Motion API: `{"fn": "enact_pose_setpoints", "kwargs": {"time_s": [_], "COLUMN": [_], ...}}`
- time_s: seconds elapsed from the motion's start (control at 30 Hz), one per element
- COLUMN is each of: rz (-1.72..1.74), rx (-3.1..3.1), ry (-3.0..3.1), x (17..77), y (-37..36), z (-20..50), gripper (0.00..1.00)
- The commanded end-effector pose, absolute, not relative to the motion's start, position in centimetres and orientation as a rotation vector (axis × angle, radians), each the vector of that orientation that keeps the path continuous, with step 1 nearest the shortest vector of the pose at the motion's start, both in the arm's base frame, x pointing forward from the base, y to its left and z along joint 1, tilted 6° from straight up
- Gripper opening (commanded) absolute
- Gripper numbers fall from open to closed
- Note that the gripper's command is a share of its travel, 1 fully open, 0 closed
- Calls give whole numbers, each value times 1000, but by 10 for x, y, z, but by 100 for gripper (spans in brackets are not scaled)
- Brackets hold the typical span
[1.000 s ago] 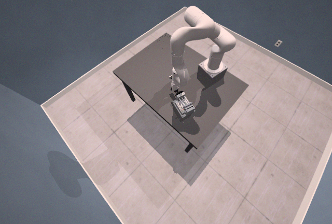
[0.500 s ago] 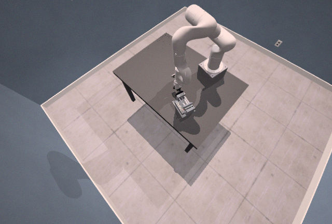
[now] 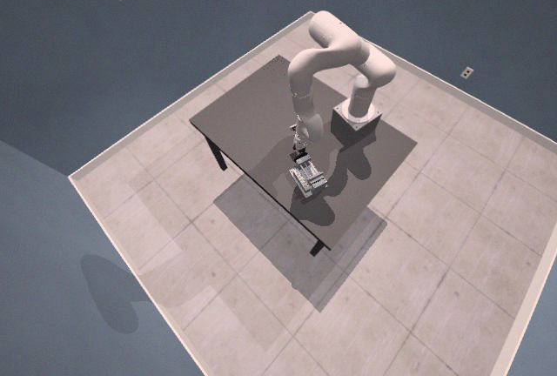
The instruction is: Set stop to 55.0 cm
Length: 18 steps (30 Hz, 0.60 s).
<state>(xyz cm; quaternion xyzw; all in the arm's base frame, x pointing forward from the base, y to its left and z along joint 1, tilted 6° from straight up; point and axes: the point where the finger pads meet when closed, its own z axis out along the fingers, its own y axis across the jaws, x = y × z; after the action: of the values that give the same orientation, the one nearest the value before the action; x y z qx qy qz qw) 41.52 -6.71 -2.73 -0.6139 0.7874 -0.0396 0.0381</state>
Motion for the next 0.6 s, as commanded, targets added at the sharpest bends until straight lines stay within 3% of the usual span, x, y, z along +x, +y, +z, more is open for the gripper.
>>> {"fn": "enact_pose_setpoints", "kwargs": {"time_s": [0.0, 0.57], "rz": [-123, -123], "rx": [-1883, -1883], "ry": [2415, 2415], "x": [413, 417], "y": [-67, -67], "z": [-33, -55], "gripper": [6, 6]}}
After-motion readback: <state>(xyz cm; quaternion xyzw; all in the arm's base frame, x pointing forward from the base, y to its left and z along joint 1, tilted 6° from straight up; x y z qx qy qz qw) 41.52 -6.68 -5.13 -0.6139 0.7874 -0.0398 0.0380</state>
